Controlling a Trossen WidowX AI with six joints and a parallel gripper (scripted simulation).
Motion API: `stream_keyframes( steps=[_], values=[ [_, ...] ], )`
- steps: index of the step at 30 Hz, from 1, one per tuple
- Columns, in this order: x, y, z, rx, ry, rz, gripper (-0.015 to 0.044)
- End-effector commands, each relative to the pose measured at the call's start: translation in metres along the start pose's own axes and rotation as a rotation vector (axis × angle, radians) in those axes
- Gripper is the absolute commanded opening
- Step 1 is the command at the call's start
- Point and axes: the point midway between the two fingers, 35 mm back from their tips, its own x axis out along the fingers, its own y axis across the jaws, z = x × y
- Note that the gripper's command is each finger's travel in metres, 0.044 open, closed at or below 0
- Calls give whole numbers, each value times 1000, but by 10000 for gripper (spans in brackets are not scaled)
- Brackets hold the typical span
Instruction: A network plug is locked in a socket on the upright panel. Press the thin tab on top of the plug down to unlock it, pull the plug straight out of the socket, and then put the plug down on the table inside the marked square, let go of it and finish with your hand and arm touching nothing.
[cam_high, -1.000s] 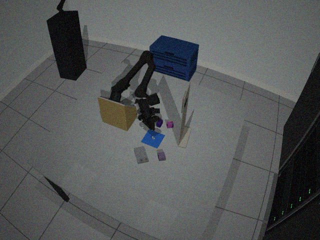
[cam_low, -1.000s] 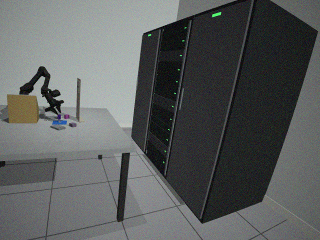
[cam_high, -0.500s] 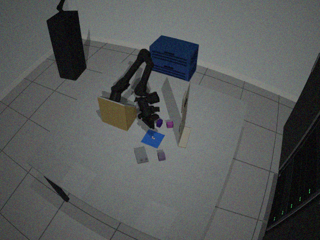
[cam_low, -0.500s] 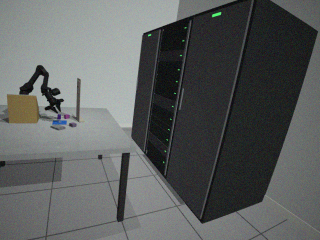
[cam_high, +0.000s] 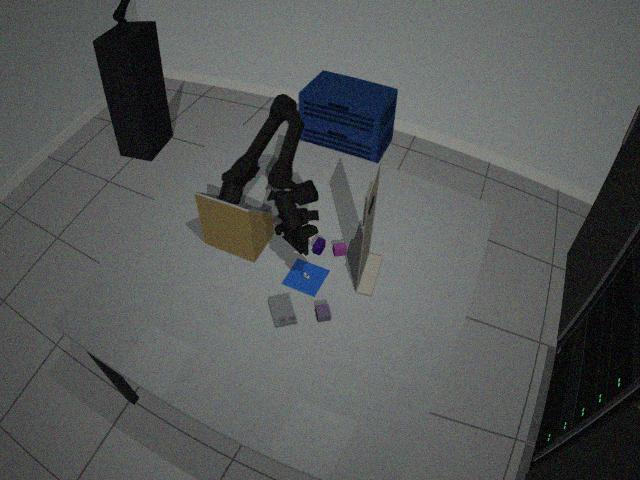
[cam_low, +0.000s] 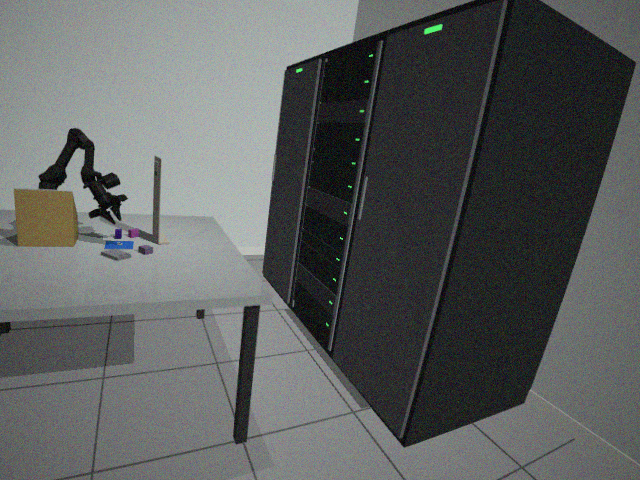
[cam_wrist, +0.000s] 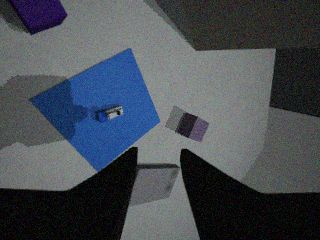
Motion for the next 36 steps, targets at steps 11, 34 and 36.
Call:
stream_keyframes(
  steps=[11,34,36],
  values=[
    [-9,-5,-1,0,-1,-1,156],
    [-69,-55,-2,-6,8,2,156],
    [-76,-58,-2,-5,6,2,156]
  ],
)
